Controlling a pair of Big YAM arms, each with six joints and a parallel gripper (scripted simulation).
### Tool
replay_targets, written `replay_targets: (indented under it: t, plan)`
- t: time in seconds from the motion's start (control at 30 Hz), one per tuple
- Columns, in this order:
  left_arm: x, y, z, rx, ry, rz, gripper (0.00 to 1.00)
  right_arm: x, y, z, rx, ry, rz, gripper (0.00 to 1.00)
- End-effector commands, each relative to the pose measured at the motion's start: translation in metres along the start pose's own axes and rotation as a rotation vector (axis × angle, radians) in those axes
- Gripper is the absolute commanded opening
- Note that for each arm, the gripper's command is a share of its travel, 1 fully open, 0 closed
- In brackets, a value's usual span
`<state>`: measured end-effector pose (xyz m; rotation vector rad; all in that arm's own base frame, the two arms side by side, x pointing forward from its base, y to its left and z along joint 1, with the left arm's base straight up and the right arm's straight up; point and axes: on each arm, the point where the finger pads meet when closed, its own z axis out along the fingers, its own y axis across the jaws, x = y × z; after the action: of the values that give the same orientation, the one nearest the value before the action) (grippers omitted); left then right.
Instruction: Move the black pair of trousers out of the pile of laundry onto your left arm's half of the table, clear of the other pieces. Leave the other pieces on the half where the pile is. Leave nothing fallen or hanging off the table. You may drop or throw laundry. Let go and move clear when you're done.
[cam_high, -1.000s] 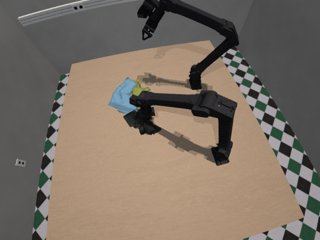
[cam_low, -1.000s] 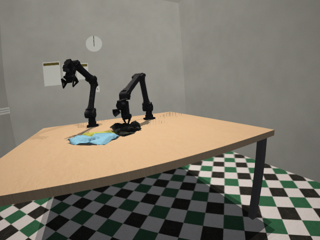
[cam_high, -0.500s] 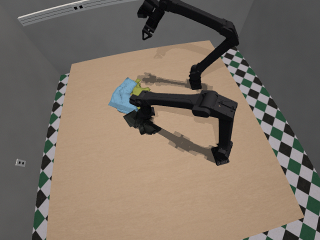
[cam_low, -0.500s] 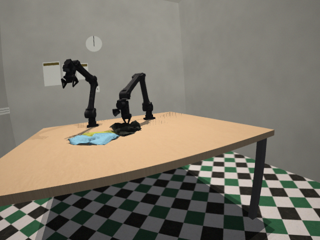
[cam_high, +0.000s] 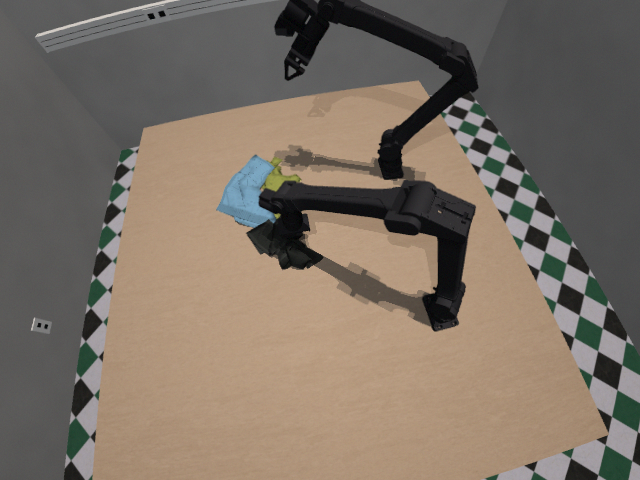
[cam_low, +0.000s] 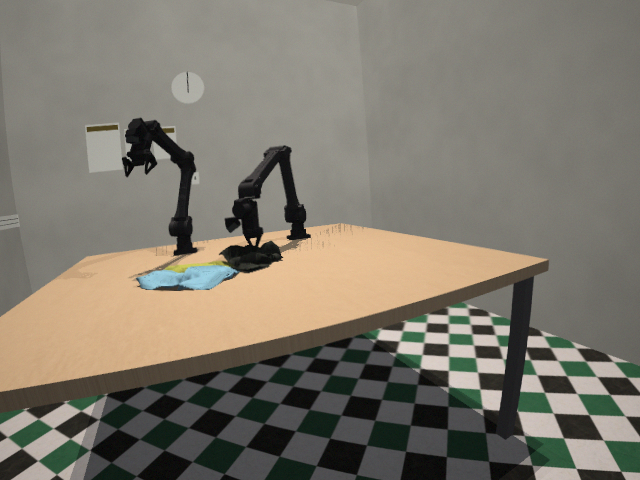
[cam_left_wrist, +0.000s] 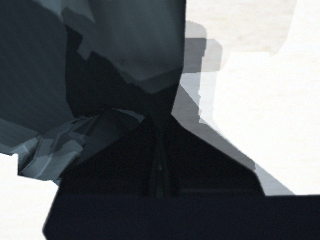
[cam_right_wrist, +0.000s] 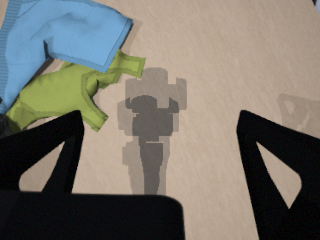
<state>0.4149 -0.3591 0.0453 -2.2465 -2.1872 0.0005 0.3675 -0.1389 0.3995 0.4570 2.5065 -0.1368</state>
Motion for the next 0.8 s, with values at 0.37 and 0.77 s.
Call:
replay_targets:
  t: [0.37, 0.77]
  plan:
    - [-0.015, 0.029, -0.071, -0.067, -0.119, 0.008, 0.0, -0.026, 0.007, -0.027, -0.012, -0.072, -0.005, 0.92]
    - [-0.017, 0.031, -0.095, -0.03, -0.183, -0.002, 0.0, -0.026, 0.007, -0.027, -0.012, -0.072, -0.005, 0.92]
